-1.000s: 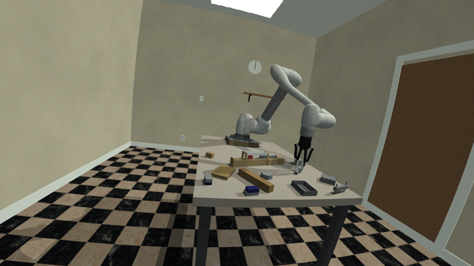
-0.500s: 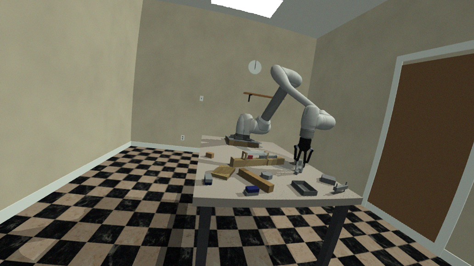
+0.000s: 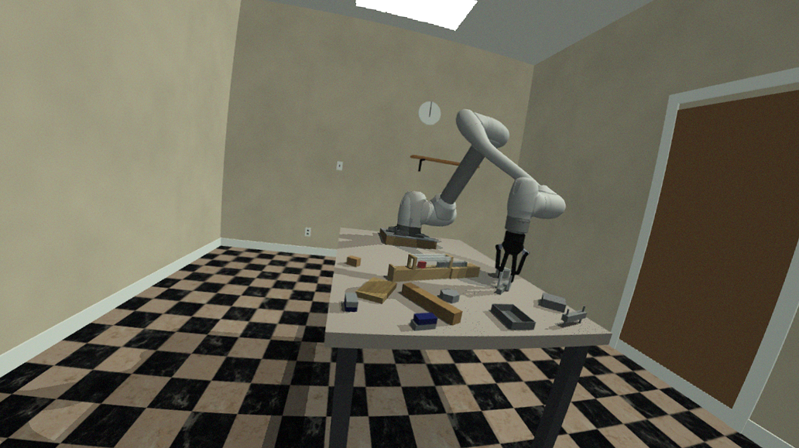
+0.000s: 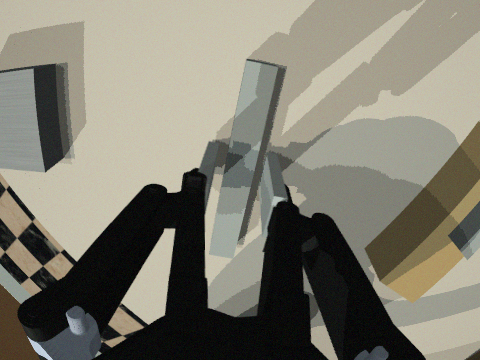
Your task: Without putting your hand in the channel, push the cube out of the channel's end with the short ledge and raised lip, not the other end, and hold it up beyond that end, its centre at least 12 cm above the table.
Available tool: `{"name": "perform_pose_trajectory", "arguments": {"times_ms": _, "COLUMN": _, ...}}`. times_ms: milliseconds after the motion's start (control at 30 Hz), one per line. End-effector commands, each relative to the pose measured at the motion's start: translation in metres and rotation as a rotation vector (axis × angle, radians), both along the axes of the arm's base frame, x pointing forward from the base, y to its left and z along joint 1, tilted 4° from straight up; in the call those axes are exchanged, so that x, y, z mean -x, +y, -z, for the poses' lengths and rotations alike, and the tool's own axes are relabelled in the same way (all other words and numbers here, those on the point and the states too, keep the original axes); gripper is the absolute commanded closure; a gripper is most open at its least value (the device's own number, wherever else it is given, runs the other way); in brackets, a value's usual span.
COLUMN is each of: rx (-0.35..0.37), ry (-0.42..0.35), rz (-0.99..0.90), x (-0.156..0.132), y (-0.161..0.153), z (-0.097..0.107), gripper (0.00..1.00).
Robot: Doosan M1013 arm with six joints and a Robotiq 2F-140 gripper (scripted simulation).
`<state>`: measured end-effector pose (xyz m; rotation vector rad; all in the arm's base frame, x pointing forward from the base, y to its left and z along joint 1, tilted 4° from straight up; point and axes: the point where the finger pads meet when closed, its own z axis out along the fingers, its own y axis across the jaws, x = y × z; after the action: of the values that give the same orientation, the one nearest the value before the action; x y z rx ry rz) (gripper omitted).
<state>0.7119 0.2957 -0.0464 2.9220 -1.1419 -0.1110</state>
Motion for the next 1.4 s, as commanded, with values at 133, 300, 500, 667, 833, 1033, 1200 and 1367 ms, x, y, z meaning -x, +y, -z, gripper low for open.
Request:
{"name": "perform_pose_trajectory", "arguments": {"times_ms": 133, "rx": 0.000, "ry": 0.000, "rz": 0.000, "x": 0.0000, "y": 0.0000, "z": -0.0002, "gripper": 0.77}}
{"name": "perform_pose_trajectory", "arguments": {"times_ms": 300, "rx": 0.000, "ry": 0.000, "rz": 0.000, "x": 0.0000, "y": 0.0000, "z": -0.0002, "gripper": 0.77}}
{"name": "perform_pose_trajectory", "arguments": {"times_ms": 500, "rx": 0.000, "ry": 0.000, "rz": 0.000, "x": 0.0000, "y": 0.0000, "z": -0.0002, "gripper": 1.00}}
{"name": "perform_pose_trajectory", "arguments": {"times_ms": 667, "rx": 0.000, "ry": 0.000, "rz": 0.000, "x": 0.0000, "y": 0.0000, "z": -0.0002, "gripper": 1.00}}
{"name": "perform_pose_trajectory", "arguments": {"times_ms": 833, "rx": 0.000, "ry": 0.000, "rz": 0.000, "x": 0.0000, "y": 0.0000, "z": -0.0002, "gripper": 1.00}}
{"name": "perform_pose_trajectory", "arguments": {"times_ms": 1033, "rx": 0.000, "ry": 0.000, "rz": 0.000, "x": 0.0000, "y": 0.0000, "z": -0.0002, "gripper": 1.00}}
{"name": "perform_pose_trajectory", "arguments": {"times_ms": 1200, "rx": 0.000, "ry": 0.000, "rz": 0.000, "x": 0.0000, "y": 0.0000, "z": -0.0002, "gripper": 1.00}}
{"name": "perform_pose_trajectory", "arguments": {"times_ms": 1367, "rx": 0.000, "ry": 0.000, "rz": 0.000, "x": 0.0000, "y": 0.0000, "z": -0.0002, "gripper": 1.00}}
